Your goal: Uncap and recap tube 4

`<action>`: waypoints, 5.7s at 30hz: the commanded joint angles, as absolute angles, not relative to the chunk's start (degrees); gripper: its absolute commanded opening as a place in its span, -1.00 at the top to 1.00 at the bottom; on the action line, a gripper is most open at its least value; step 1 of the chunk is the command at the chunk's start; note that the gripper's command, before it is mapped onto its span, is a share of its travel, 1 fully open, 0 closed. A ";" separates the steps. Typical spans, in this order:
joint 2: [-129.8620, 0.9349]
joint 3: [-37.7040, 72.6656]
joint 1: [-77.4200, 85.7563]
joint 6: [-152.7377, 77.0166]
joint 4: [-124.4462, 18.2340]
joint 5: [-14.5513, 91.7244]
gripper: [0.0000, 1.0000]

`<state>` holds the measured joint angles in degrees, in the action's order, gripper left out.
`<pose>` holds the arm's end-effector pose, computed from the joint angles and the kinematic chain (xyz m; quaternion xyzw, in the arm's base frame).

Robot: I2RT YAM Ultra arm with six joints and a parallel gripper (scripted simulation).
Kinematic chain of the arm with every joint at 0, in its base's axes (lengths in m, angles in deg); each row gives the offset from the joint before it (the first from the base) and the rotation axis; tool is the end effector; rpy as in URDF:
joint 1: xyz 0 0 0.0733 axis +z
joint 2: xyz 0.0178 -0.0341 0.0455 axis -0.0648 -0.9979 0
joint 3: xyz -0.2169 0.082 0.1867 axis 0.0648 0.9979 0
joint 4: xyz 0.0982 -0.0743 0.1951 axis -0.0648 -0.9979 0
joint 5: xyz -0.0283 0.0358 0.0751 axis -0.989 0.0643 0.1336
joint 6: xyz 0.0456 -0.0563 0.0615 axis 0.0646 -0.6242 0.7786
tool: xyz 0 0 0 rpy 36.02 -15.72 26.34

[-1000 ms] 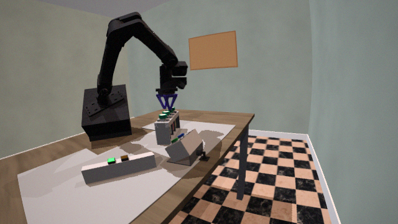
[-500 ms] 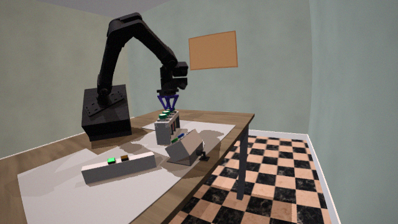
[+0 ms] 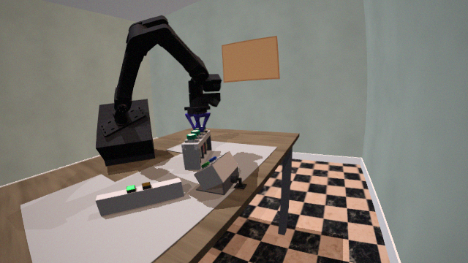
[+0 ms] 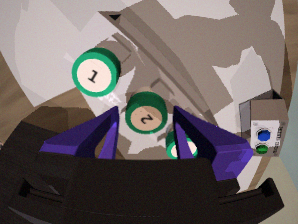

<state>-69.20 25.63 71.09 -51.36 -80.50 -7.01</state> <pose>0.1687 0.2487 0.1429 -0.6062 0.6958 -0.3536 0.1526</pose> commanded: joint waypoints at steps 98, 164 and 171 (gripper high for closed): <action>-69.10 25.77 71.12 -24.26 -78.75 -7.04 0.02; -58.44 29.15 66.27 -50.33 -81.18 -6.97 0.02; -58.57 29.47 65.92 -50.83 -80.39 -6.95 0.02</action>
